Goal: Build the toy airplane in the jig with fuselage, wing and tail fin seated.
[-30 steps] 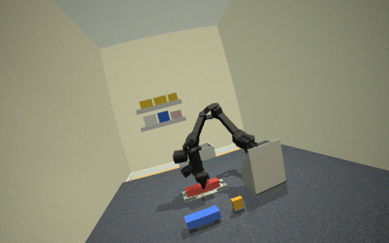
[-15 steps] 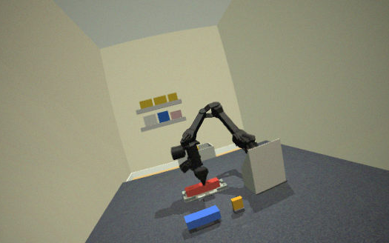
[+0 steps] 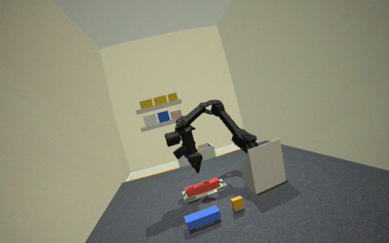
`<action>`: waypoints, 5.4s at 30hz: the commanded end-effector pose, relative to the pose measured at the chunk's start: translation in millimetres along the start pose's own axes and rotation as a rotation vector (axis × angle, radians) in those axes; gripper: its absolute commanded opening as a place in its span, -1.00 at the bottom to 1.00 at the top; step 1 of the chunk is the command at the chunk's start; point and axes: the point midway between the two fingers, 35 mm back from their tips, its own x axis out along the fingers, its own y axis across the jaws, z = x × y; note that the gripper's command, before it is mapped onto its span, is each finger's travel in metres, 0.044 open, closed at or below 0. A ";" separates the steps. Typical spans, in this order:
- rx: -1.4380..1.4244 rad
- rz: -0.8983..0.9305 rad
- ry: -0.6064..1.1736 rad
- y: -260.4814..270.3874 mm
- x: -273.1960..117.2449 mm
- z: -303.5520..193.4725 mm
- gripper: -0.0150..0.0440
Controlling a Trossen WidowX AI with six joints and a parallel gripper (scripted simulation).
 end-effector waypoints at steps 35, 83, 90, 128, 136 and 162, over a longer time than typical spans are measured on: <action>-0.002 0.006 -0.006 245.8 66.8 59.8 1.00; -0.002 0.004 -0.006 245.5 110.9 59.8 -0.05; 0.000 0.011 0.001 246.3 102.4 60.7 -0.49; -0.002 0.011 -0.005 246.1 -15.0 59.7 -0.49; -0.079 0.017 -0.006 230.9 -16.5 61.3 -0.49; -0.517 0.039 -0.019 145.2 -7.7 57.8 -0.49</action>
